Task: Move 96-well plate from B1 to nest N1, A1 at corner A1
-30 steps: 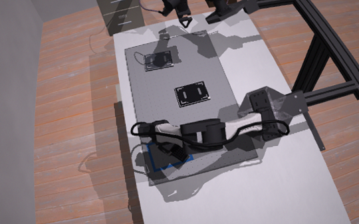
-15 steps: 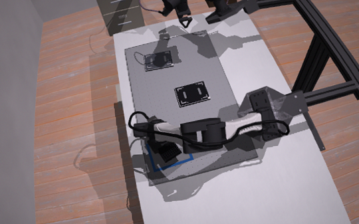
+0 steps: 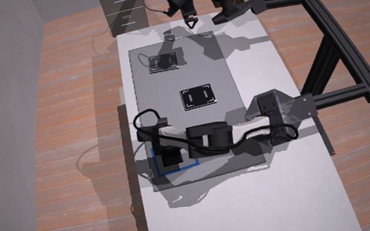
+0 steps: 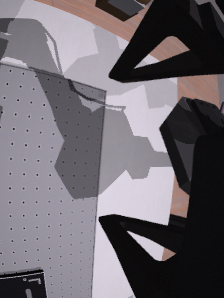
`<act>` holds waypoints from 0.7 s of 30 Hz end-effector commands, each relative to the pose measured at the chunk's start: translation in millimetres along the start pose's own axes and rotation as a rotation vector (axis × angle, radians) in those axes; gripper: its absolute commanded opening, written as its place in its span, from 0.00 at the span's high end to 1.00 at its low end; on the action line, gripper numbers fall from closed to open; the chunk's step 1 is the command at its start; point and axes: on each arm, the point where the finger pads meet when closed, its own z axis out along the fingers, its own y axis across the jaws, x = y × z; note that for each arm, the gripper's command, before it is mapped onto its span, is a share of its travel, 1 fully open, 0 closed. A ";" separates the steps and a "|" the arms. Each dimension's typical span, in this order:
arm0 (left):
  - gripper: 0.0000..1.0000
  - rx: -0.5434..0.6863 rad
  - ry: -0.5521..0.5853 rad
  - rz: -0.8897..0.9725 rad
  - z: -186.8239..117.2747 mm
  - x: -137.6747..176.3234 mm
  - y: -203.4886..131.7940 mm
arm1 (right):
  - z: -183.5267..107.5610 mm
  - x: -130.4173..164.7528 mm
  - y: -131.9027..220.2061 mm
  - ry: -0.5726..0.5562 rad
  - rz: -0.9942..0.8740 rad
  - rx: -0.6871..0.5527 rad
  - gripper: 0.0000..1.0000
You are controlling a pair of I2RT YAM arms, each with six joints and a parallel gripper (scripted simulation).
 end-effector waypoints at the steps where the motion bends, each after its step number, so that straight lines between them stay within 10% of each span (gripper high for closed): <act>1: 1.00 -0.014 -0.022 0.019 -2.4 -1.3 1.6 | -1.7 -0.2 -0.1 -0.001 0.008 -0.001 0.00; 21: 1.00 -0.018 -0.024 0.048 -3.1 -13.0 -4.1 | -1.7 -0.2 -0.1 -0.001 0.008 -0.001 0.00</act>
